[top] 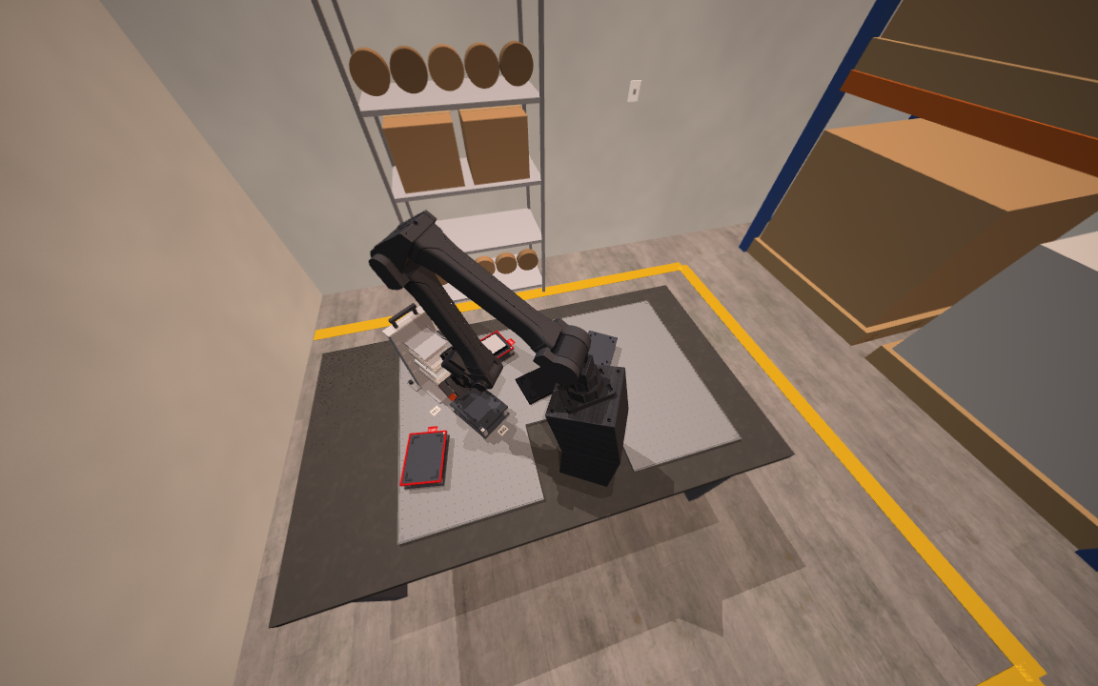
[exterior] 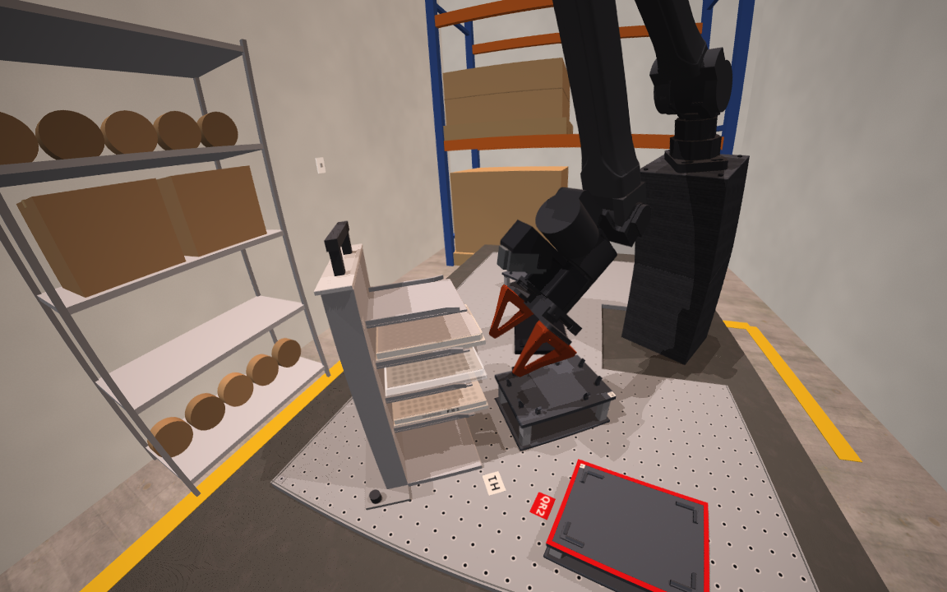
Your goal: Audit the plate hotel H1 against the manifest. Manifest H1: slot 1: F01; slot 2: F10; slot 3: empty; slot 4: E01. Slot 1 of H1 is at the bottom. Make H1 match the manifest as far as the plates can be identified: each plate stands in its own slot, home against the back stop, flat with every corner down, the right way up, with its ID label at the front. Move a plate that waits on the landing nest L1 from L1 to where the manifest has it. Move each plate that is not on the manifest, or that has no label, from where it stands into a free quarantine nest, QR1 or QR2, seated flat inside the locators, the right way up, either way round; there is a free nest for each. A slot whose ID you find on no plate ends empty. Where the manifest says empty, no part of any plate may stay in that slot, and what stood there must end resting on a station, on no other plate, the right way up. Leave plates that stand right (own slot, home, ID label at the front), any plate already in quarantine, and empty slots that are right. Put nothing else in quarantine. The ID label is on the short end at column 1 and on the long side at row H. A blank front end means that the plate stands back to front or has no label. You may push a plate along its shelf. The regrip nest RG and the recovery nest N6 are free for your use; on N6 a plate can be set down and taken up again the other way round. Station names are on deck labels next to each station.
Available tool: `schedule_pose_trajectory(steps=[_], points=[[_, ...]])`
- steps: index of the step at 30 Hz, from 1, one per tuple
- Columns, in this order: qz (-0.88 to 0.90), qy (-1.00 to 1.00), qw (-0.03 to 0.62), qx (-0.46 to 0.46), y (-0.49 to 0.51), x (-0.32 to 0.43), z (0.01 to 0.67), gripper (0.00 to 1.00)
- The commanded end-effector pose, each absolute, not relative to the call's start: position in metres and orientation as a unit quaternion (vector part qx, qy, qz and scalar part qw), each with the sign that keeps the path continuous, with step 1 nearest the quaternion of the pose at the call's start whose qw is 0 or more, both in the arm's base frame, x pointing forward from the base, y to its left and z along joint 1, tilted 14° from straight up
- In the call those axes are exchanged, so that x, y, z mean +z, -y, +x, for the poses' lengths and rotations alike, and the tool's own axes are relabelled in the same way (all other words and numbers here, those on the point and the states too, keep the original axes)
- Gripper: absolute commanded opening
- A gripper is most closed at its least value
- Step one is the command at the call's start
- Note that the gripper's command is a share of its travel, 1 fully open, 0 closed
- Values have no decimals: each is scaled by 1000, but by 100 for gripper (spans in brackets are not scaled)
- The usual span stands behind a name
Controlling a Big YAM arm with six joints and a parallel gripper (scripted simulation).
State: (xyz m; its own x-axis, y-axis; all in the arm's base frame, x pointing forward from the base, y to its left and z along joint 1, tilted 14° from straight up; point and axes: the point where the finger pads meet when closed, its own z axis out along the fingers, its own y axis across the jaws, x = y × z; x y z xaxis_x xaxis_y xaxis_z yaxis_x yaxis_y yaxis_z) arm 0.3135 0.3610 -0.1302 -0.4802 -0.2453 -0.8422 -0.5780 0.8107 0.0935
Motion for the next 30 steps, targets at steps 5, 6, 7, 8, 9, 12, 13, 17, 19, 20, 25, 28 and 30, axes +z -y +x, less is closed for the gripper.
schedule_pose_trajectory(steps=[5,6,7,8,9,12,13,17,19,20,25,28,30], points=[[-242,-834,460,187,-368,-115,332,100],[-241,-834,460,187,-369,-115,333,100],[-241,-834,460,187,-370,-114,334,100],[-241,-834,460,187,-370,-114,334,100],[-241,-834,460,187,-370,-114,334,100],[-245,-839,452,181,-367,-125,334,100],[-243,-837,455,183,-370,-120,336,100],[-241,-833,461,187,-375,-111,343,100],[-243,-836,456,184,-374,-117,343,100],[-243,-837,455,183,-375,-118,344,100],[-241,-833,461,187,-380,-109,351,100],[-245,-840,449,179,-376,-125,348,100],[-244,-837,454,182,-380,-116,352,100]])
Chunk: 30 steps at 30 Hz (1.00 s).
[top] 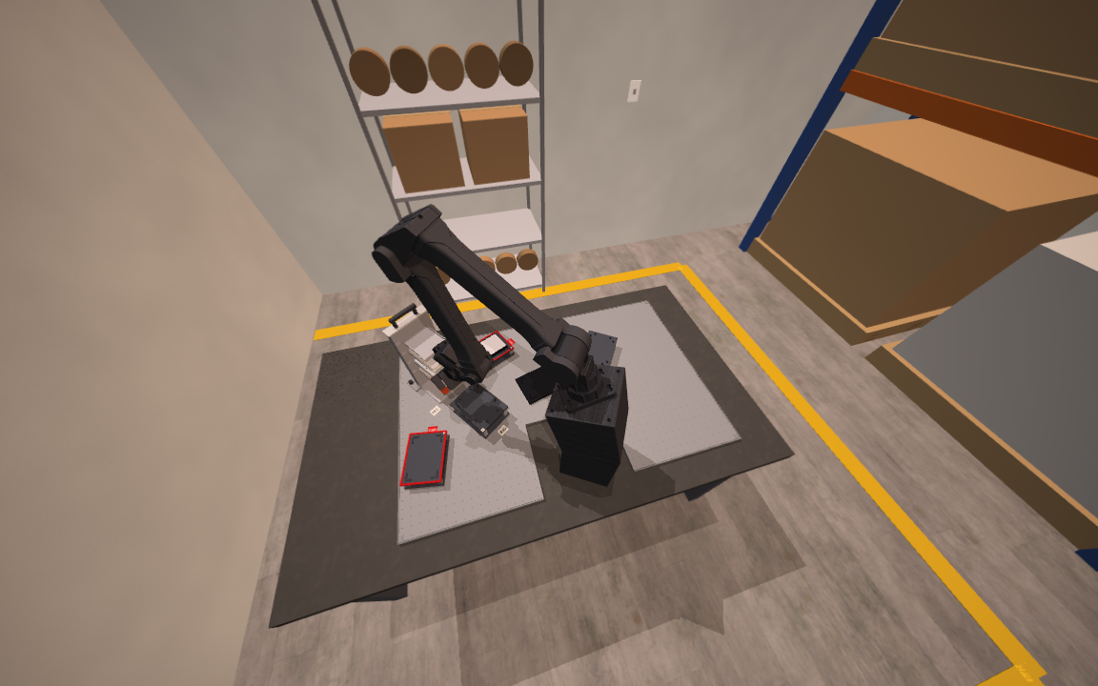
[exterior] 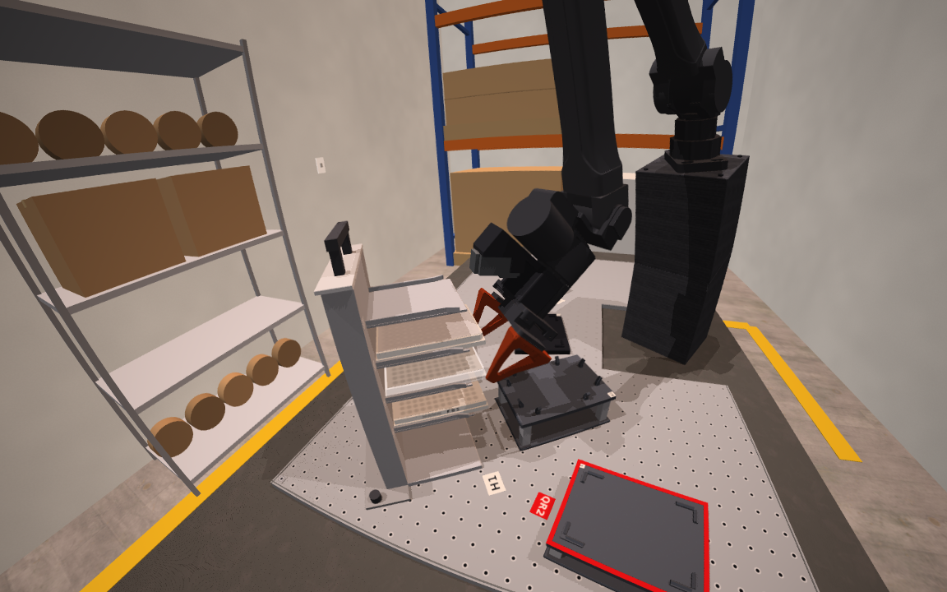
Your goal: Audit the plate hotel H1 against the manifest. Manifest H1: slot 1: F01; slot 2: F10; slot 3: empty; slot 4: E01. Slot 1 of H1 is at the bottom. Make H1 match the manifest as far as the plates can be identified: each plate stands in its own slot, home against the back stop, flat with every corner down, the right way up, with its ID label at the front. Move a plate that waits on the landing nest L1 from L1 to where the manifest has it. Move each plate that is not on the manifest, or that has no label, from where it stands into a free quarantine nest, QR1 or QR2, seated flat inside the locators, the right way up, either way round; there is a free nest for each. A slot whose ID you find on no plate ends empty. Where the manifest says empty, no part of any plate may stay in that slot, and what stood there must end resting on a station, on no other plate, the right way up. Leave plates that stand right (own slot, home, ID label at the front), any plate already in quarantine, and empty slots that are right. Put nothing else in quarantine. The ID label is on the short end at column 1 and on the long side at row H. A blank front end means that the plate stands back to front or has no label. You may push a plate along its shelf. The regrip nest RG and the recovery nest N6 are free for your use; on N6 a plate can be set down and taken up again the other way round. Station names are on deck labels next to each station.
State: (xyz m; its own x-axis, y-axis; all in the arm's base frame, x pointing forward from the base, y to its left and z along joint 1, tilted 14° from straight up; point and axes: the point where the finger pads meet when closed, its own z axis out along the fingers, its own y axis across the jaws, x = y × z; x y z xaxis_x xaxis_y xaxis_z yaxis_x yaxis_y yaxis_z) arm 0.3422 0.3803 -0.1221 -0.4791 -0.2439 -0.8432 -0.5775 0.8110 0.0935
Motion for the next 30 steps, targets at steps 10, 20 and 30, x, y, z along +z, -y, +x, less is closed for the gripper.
schedule_pose_trajectory(steps=[10,20,30], points=[[-242,-835,459,185,-389,-107,364,100],[-242,-835,456,189,-389,-112,357,86],[-242,-835,456,189,-389,-112,357,86]])
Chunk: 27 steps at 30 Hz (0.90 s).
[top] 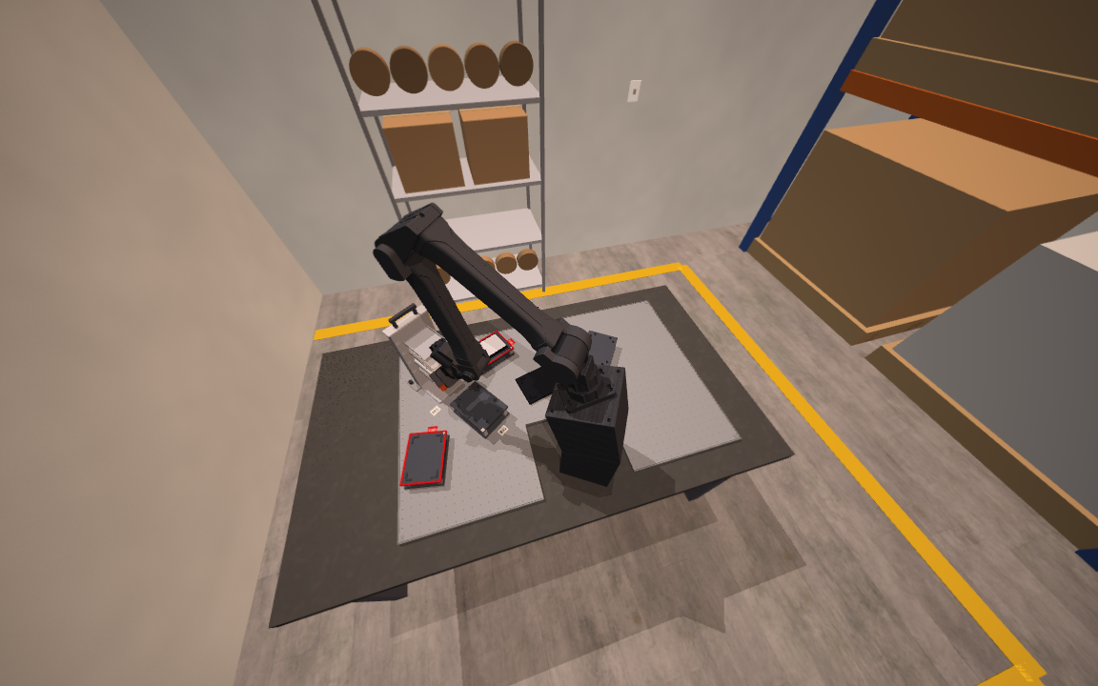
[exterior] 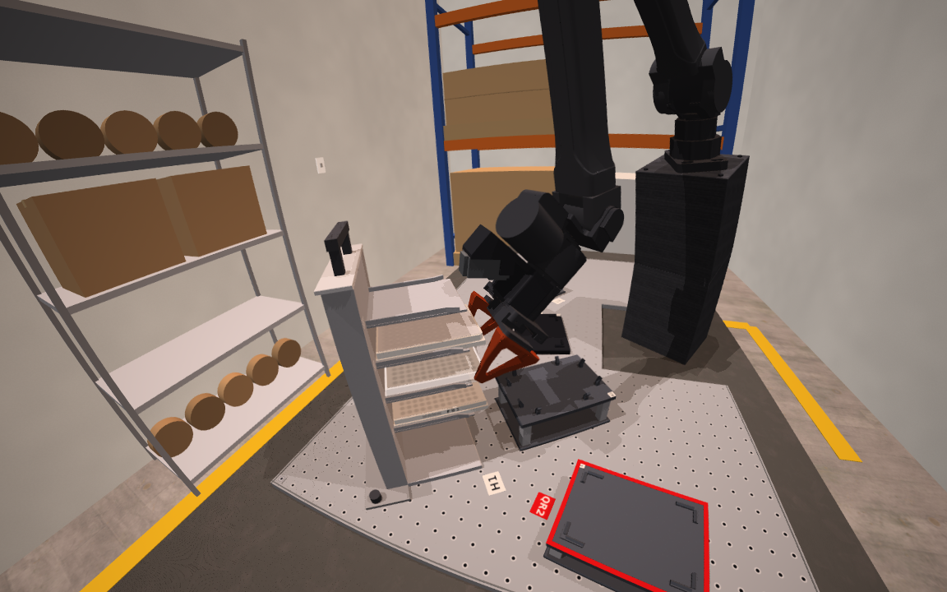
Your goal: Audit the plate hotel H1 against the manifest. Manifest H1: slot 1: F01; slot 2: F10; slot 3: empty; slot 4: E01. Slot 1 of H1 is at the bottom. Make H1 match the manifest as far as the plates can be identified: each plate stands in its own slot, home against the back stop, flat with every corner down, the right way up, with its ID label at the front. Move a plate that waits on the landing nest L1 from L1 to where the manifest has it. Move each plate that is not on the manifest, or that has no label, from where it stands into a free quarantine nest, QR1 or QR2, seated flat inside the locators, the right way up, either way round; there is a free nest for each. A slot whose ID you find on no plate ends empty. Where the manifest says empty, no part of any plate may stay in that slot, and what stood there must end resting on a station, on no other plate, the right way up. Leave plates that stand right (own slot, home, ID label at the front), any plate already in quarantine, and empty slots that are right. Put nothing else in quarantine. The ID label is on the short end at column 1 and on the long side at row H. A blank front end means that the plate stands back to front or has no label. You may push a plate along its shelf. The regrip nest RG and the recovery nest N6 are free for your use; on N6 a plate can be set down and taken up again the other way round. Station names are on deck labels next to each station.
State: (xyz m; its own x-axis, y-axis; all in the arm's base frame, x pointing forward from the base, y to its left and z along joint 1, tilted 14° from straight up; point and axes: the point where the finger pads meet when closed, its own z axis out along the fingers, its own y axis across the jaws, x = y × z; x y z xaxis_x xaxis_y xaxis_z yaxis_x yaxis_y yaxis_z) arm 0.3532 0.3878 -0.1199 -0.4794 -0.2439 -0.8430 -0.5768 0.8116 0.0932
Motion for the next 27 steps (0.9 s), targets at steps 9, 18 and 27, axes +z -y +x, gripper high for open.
schedule_pose_trajectory(steps=[9,18,27], points=[[-242,-835,456,189,-389,-112,357,86],[-247,-837,452,187,-382,-121,343,86],[-243,-838,449,189,-375,-124,332,86]])
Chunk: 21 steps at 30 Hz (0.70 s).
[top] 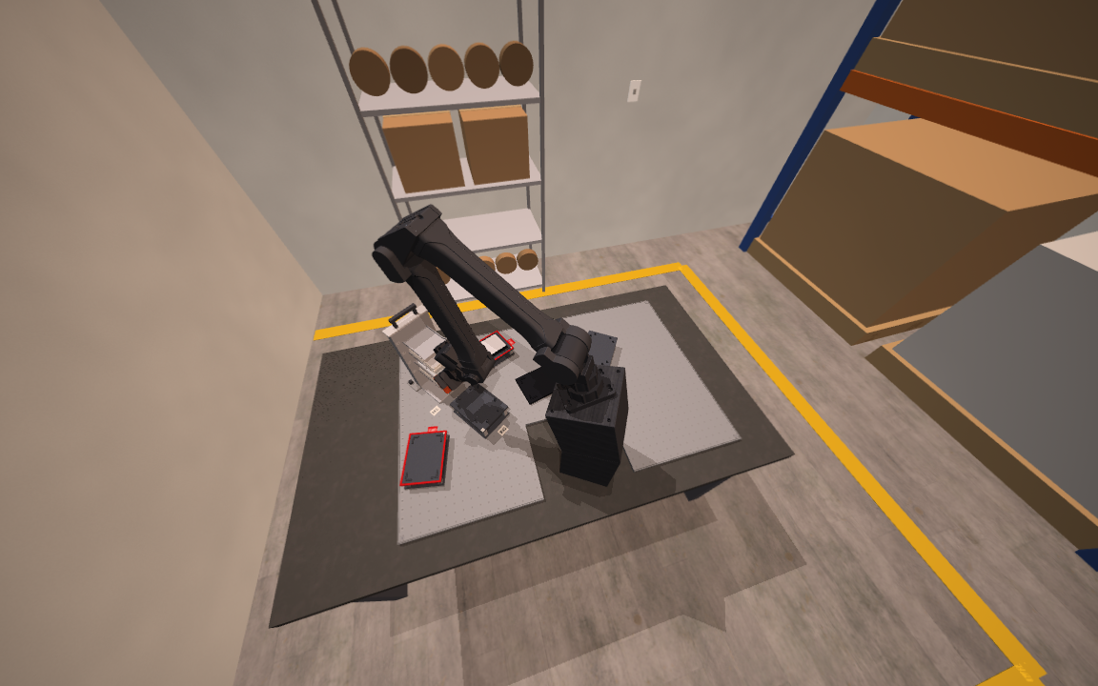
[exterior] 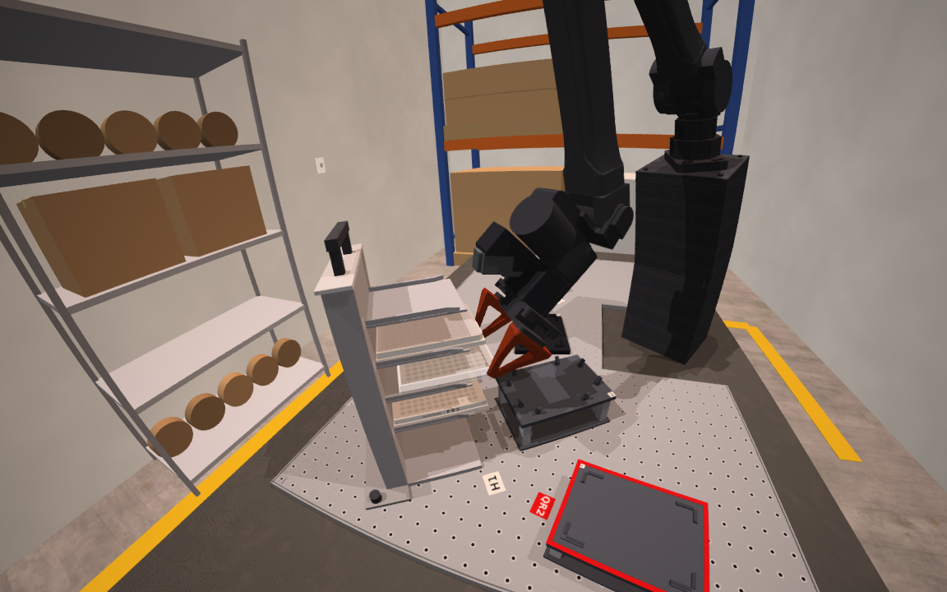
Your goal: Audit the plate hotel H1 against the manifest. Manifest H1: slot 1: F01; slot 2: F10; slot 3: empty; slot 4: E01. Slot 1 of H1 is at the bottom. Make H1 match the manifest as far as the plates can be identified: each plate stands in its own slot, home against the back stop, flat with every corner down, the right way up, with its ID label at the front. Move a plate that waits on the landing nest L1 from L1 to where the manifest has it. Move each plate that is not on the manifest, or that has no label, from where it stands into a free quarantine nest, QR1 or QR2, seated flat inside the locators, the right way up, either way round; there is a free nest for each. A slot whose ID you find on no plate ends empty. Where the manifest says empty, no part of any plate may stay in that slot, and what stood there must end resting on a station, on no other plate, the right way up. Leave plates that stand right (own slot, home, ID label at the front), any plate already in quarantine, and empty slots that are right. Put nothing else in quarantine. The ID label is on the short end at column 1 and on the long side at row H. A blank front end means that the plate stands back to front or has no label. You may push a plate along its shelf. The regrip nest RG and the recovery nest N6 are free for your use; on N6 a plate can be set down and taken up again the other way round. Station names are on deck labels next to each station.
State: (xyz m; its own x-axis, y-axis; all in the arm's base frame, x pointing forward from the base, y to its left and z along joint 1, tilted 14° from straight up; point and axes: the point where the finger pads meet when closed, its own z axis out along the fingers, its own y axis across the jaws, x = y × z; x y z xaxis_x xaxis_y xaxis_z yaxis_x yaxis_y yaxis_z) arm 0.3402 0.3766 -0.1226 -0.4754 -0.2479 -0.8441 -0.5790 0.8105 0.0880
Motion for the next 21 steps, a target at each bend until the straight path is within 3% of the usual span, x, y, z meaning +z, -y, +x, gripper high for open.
schedule_pose_trajectory(steps=[1,21], points=[[-243,-838,449,189,-375,-124,331,86],[-244,-839,448,188,-359,-130,310,86]])
